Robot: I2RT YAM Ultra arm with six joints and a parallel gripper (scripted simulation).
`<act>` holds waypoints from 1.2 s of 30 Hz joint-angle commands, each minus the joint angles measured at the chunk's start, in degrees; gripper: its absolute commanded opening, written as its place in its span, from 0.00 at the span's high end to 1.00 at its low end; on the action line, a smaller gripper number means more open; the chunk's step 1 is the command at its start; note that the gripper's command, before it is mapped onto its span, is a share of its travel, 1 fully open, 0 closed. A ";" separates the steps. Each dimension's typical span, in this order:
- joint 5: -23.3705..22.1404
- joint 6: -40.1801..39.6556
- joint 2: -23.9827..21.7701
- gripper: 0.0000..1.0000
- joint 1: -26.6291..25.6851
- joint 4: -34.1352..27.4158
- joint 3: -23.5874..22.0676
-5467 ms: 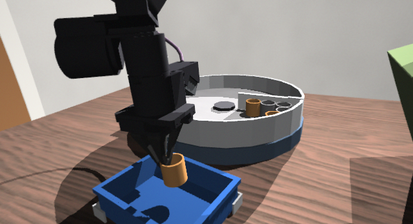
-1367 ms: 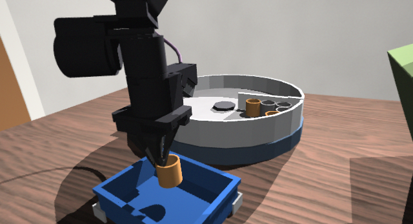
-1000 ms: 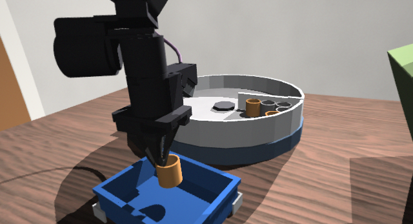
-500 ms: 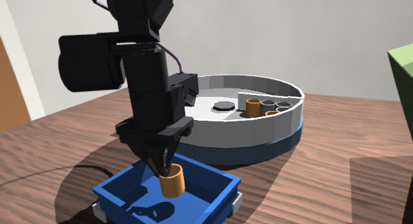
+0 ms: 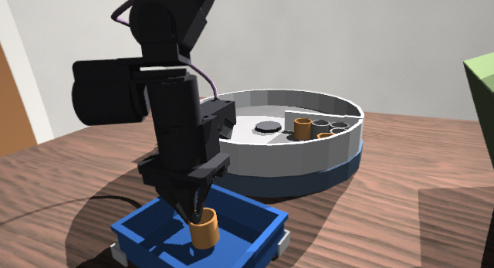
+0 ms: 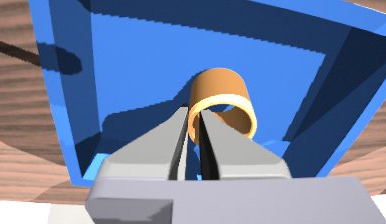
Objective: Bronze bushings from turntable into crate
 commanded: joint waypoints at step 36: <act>0.09 -0.62 -1.30 1.00 -0.08 -0.28 2.50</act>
